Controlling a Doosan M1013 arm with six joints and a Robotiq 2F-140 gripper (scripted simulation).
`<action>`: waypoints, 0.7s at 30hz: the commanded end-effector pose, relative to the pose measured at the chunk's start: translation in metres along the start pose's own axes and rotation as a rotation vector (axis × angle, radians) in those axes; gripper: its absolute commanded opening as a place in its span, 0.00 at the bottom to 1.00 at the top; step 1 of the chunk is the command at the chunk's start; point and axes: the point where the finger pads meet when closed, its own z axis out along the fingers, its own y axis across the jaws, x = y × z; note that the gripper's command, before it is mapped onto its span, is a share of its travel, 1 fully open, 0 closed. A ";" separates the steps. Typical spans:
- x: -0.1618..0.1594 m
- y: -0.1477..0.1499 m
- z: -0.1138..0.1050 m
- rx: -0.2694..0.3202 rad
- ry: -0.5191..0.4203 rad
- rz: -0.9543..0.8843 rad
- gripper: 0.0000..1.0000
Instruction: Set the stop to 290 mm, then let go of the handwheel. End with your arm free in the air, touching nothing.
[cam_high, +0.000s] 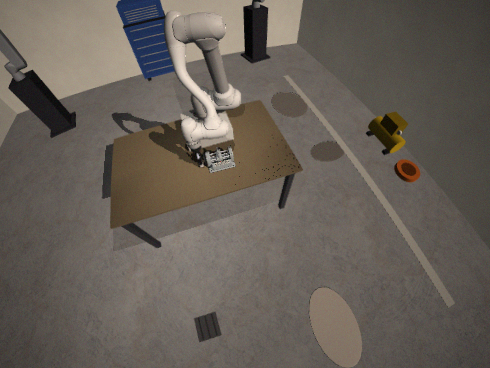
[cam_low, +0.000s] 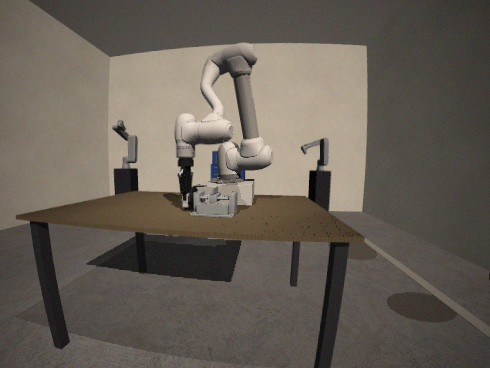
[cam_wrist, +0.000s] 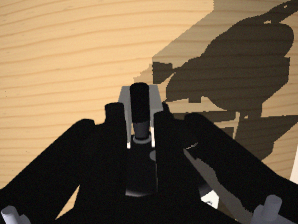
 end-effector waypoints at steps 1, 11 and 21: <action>0.000 -0.007 -0.004 0.002 0.000 0.000 0.04; 0.000 -0.020 -0.025 0.002 0.000 0.000 0.04; 0.000 -0.020 -0.041 0.002 0.000 0.000 0.04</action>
